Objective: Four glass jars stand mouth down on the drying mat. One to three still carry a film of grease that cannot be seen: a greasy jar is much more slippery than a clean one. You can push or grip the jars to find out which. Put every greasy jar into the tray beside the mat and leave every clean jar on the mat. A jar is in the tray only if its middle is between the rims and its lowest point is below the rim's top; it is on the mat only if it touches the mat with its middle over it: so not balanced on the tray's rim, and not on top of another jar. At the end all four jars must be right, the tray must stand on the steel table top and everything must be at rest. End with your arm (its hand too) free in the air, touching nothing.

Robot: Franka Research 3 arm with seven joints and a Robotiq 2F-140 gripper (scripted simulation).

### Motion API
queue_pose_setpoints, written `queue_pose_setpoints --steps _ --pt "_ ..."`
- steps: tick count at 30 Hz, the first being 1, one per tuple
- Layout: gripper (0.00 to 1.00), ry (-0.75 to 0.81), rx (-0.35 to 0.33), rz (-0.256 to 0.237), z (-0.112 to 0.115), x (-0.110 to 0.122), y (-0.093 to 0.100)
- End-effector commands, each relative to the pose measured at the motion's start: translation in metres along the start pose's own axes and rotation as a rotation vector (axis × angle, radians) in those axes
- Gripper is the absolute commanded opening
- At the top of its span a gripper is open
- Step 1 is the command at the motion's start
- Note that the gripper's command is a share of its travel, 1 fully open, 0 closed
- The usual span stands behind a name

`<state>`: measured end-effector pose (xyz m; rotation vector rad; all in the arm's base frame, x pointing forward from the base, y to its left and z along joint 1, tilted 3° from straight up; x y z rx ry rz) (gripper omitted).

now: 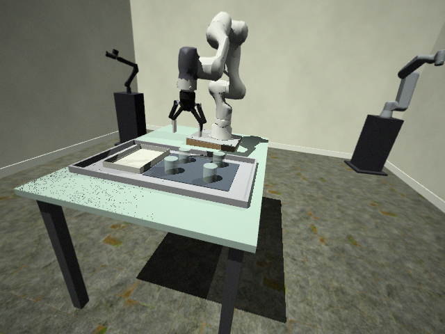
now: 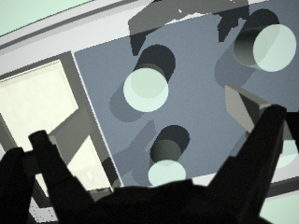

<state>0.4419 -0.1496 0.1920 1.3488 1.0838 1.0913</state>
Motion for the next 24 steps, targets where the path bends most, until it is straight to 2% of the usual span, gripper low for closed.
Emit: queue_pose_setpoints --steps 1,5,7,13,24 --pt "1.0 0.09 -0.006 0.003 -0.002 -0.014 -0.005" --pt "1.0 0.09 -0.006 0.003 -0.002 -0.014 -0.03" --pt "1.0 0.09 -0.006 0.003 -0.002 -0.014 -0.03" --pt "1.0 0.09 -0.006 0.003 -0.002 -0.014 -0.067" --pt "1.0 0.09 -0.006 0.003 -0.002 -0.014 -0.067"
Point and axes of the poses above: the point where the finger pads meet when closed, its own y axis back along the fingers, its own x axis across the jaws, z = x × y, the point moved 8 cm from there along y, back along the fingers, and after that the axes turned 3 degrees about y, right-handed, at the moved point
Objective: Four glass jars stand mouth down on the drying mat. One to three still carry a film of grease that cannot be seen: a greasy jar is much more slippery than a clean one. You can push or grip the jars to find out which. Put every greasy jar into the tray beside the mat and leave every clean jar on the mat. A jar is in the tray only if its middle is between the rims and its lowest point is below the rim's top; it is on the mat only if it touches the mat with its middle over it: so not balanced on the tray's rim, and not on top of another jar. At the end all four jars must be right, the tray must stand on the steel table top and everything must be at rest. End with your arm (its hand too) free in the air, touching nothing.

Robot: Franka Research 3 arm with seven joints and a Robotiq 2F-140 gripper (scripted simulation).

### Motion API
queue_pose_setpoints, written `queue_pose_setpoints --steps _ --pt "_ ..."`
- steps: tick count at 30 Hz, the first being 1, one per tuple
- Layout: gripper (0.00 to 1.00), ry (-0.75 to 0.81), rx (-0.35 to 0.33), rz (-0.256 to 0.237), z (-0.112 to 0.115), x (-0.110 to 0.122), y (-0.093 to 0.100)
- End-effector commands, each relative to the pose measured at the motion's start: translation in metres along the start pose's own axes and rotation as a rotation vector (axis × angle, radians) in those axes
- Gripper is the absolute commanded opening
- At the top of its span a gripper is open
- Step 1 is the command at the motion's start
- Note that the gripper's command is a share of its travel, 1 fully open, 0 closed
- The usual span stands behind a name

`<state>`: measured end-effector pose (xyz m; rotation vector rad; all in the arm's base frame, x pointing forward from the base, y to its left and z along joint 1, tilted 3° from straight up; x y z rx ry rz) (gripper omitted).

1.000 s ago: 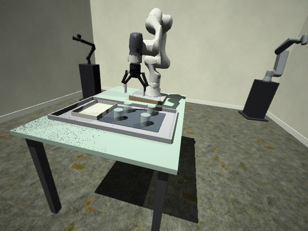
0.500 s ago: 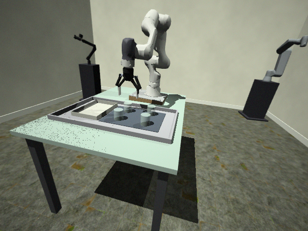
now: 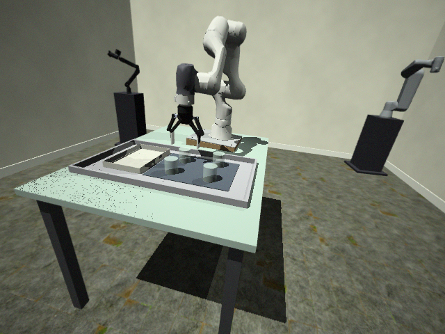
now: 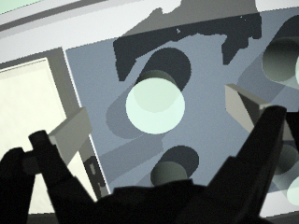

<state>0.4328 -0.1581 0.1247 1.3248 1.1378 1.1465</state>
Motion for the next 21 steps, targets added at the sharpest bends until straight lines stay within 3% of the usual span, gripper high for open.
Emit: queue_pose_setpoints --steps 1,21 --pt "1.0 0.019 -0.012 0.0 0.003 -0.001 0.0" --pt "1.0 0.019 -0.012 0.0 0.003 -0.001 -0.028"
Point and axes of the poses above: the point where the finger pads meet when closed, its own y axis back along the fingers, its own x axis across the jaws, z = x × y, the point moved 8 cm from there along y, back along the fingers, and after that the axes turned 3 degrees about y, right-handed, at the moved point
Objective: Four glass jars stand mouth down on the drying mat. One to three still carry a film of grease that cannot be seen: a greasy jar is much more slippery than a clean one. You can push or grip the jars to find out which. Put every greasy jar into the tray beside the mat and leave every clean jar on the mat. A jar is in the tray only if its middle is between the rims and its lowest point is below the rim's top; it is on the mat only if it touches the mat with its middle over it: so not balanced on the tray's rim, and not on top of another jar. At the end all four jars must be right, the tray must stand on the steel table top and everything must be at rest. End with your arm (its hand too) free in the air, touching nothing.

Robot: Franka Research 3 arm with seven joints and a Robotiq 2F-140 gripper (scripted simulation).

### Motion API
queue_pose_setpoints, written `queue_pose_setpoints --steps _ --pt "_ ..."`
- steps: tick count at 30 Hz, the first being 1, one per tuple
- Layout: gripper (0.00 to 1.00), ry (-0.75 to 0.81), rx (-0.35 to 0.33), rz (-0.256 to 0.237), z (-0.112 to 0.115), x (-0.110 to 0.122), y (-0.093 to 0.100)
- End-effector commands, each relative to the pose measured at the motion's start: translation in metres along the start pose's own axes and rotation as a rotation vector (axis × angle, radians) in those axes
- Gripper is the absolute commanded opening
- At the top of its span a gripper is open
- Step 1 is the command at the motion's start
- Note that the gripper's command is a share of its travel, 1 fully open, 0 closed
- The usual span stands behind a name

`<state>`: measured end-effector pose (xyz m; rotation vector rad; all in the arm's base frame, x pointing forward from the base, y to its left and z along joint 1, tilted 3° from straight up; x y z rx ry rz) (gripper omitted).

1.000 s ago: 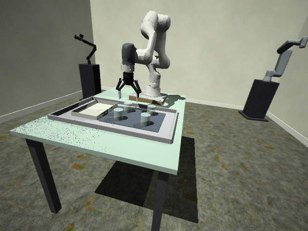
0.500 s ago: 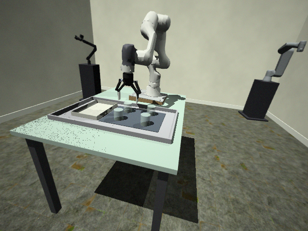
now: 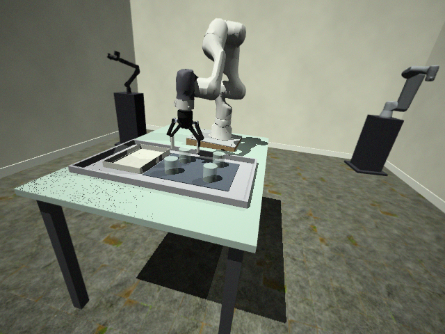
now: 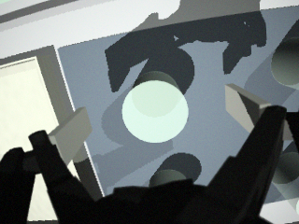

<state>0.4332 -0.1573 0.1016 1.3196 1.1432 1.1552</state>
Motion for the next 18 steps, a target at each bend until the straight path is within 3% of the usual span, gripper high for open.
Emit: queue_pose_setpoints --steps 1,11,18 --pt "1.0 0.009 -0.01 -0.001 0.002 -0.001 -0.007" --pt "1.0 0.009 -0.01 -0.001 0.002 -0.001 -0.027" --pt "1.0 0.009 -0.01 -0.001 0.002 -0.001 -0.027"
Point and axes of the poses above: the point where the finger pads meet when closed, its own y axis back along the fingers, its own x axis across the jaws, z = x × y, the point moved 8 cm from there along y, back along the fingers, and after that the axes turned 3 degrees about y, right-handed, at the moved point
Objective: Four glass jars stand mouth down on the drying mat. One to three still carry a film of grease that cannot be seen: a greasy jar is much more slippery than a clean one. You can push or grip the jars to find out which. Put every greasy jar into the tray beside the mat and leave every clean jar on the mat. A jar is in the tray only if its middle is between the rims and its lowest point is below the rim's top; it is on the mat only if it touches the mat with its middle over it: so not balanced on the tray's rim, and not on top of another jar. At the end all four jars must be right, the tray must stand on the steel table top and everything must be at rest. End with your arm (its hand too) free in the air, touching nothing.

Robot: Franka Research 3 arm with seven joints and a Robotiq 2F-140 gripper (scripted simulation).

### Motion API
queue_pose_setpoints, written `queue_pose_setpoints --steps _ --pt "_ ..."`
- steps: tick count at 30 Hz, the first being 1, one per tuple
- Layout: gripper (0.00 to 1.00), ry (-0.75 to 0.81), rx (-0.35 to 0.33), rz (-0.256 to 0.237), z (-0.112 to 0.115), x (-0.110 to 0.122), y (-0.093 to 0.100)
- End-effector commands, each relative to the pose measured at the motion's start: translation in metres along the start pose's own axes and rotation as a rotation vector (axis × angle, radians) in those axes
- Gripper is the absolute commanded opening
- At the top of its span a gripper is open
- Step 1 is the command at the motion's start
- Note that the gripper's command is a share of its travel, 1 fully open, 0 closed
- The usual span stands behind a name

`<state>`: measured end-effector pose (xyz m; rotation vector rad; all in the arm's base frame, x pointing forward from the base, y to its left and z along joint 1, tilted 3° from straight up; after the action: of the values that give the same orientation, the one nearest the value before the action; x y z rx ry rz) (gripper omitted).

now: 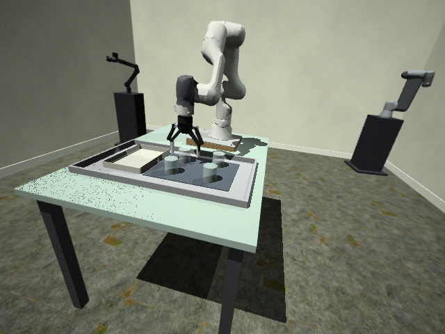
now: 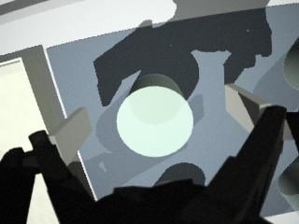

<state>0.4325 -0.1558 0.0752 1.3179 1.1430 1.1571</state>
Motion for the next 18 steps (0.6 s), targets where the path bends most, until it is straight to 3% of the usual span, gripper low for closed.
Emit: queue_pose_setpoints --steps 1,4,5,18 --pt "1.0 0.008 -0.008 -0.001 0.0015 -0.0012 -0.0001" --pt "1.0 0.008 -0.008 -0.001 0.0015 -0.0012 -0.0001" --pt "0.61 0.008 -0.008 -0.001 0.0015 -0.0012 -0.0001" --pt "0.61 0.008 -0.008 -0.001 0.0015 -0.0012 -0.0001"
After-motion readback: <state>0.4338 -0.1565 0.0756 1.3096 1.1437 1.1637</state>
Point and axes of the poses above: the point where the finger pads meet when closed, its own y axis back along the fingers, its own x axis across the jaws, z = x × y, the point moved 8 cm from there along y, back along the fingers, and after that the axes turned 3 degrees about y, right-handed, at the moved point
